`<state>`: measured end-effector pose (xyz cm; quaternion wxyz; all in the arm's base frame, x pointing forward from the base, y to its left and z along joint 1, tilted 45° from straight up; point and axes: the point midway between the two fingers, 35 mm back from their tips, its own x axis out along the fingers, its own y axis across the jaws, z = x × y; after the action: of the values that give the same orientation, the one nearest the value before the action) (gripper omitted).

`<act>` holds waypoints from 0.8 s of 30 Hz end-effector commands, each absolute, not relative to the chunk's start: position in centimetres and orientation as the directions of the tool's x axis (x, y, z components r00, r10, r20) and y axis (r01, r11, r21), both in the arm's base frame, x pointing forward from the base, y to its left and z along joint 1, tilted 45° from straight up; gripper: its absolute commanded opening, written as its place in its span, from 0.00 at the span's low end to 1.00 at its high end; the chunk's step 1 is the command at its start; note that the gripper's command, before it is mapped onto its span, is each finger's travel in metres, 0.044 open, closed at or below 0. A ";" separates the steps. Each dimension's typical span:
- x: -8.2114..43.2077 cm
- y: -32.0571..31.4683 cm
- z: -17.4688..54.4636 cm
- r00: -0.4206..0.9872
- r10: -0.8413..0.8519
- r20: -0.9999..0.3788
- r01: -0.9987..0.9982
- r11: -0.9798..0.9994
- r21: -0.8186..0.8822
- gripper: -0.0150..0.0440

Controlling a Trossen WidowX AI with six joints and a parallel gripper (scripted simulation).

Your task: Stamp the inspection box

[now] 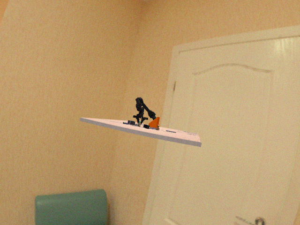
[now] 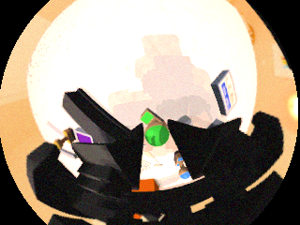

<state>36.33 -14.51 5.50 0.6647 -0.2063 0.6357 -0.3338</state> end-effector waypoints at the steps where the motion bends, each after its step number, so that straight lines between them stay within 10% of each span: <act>1: 36.4 -14.4 5.5 -0.030 -0.706 -0.707 0.181 0.692 -0.699 0.70; 24: 36.7 -6.2 13.7 -0.031 -0.706 -0.708 0.175 0.693 -0.699 0.70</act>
<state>36.72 -6.35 13.60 0.6629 -0.2117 0.6374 -0.3309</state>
